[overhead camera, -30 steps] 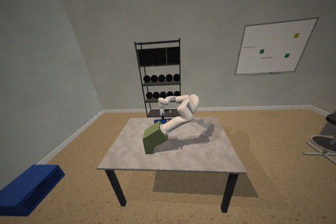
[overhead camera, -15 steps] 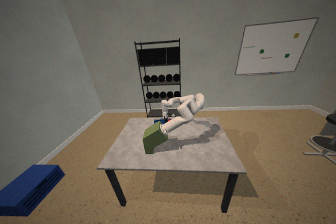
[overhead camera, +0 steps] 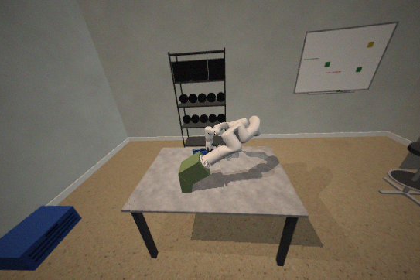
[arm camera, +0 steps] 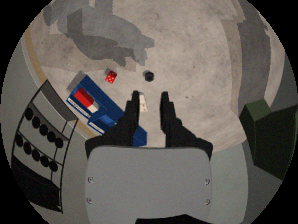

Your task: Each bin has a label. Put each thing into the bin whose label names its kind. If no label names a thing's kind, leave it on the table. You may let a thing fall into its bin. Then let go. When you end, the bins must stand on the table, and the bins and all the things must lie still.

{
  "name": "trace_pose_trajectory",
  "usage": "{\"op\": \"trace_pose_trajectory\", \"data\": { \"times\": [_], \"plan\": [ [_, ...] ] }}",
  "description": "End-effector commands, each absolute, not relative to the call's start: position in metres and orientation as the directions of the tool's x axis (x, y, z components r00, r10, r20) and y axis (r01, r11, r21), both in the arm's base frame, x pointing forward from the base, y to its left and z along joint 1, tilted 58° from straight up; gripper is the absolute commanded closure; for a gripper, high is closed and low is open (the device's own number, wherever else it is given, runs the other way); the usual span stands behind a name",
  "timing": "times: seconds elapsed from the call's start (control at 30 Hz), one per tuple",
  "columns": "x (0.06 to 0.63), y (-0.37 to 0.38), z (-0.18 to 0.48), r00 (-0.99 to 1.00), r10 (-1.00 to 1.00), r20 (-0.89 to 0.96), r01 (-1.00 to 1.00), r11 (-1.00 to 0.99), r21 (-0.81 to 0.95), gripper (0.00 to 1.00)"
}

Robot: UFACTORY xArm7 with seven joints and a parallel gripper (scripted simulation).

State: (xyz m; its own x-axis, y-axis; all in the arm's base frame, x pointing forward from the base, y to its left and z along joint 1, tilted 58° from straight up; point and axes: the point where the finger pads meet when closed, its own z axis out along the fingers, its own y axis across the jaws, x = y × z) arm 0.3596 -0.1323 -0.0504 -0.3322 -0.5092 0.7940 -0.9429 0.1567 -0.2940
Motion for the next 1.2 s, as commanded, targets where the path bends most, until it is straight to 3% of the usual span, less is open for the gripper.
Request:
{"op": "trace_pose_trajectory", "data": {
  "times": [0.0,1.17],
  "plan": [
    [0.3615,-0.13,-0.051,-0.332,-0.512,0.792,-0.943,0.154,-0.295,0.7],
    [0.3636,-0.1323,-0.0546,-0.332,-0.512,0.792,-0.943,0.154,-0.295,0.7]
  ]
}}
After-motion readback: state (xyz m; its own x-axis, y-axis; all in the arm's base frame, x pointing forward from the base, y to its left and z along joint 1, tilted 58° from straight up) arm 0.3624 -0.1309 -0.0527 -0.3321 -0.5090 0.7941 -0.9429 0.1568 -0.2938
